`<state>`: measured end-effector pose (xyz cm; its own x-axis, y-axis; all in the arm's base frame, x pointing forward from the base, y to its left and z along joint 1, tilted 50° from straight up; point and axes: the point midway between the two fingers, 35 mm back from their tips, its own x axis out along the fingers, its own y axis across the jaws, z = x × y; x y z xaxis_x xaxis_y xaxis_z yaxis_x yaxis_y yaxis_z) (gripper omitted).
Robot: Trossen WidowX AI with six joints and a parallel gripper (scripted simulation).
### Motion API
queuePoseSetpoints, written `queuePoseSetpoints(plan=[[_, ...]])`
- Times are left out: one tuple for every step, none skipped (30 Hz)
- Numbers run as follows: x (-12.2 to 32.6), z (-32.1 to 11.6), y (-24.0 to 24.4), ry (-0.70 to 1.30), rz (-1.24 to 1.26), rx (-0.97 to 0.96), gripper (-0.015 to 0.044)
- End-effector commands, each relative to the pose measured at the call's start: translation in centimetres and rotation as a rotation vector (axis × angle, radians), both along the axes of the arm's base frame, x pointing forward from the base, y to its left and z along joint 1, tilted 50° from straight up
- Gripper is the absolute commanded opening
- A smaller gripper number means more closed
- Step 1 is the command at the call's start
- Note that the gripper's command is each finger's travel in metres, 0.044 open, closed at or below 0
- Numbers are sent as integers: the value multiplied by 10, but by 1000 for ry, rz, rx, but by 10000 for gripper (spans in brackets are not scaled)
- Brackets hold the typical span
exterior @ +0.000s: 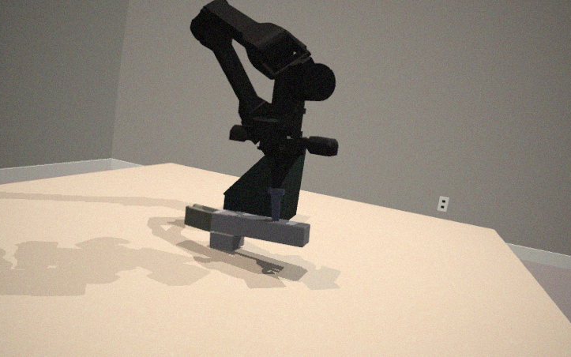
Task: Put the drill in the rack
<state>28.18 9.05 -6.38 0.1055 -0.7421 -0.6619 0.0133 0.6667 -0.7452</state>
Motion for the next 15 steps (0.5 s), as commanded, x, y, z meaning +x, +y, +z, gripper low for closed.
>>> queuePoseSetpoints(plan=[[1, -2, -4, 2, 6, -7, 0], [1, -2, -4, 2, 6, -7, 0], [1, -2, -4, 2, 6, -7, 0], [1, -2, -4, 2, 6, -8, 0], [1, -3, -4, 2, 6, -8, 0], [1, -3, -4, 2, 6, -8, 0], [1, -4, -5, 2, 6, -8, 0], [1, -4, -5, 2, 6, -8, 0], [1, -5, -5, 2, 6, -8, 0], [1, -5, -5, 2, 6, -8, 0], [1, -6, -6, 2, 6, -8, 0], [2, -6, -6, 2, 6, -8, 0], [2, -7, -6, 2, 6, -8, 0], [2, -7, -6, 2, 6, -8, 0], [2, -7, -7, 2, 6, -8, 0]])
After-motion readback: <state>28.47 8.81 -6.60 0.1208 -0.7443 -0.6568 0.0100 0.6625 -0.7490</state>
